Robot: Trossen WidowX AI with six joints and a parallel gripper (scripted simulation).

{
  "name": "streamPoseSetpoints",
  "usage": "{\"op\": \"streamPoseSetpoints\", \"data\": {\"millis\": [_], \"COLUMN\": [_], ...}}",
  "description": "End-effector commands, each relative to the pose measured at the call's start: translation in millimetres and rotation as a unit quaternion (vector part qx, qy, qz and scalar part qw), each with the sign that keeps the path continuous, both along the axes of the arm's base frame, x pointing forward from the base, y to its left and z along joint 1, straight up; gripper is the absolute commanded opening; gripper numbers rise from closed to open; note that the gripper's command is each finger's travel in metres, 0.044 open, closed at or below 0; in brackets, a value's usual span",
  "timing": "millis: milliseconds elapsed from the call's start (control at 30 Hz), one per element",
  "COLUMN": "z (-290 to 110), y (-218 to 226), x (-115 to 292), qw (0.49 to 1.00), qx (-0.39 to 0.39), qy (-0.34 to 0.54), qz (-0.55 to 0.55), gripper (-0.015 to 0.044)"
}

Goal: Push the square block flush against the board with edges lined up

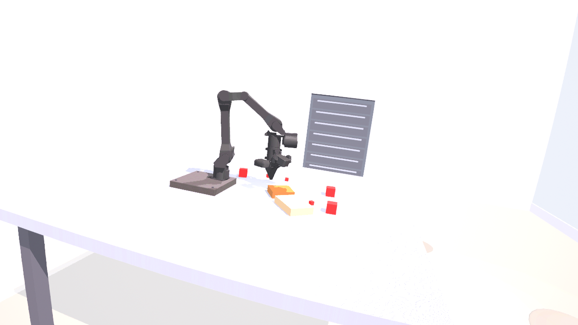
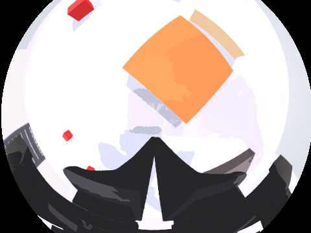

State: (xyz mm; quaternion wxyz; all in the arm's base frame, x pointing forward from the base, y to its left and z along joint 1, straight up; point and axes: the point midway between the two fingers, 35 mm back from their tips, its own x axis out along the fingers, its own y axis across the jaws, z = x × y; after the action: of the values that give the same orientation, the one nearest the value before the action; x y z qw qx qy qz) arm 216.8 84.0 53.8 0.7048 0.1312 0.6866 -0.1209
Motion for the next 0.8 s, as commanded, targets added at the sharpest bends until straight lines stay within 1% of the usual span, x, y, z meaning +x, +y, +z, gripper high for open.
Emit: {"op": "streamPoseSetpoints", "data": {"millis": [0,233,467,767], "z": [-10,-25,-38,-39], "y": [-2,-5,-8,-10], "x": [-1,-1,-2,0], "qw": [0.998,0.984,0.956,0.953], "qx": [-0.002,0.000,0.003,0.003], "qy": [0.006,0.006,0.007,0.007], "qz": [-0.059,-0.179,-0.293,-0.304], "gripper": [0.0000,0.0000,0.0000,0.0000]}}
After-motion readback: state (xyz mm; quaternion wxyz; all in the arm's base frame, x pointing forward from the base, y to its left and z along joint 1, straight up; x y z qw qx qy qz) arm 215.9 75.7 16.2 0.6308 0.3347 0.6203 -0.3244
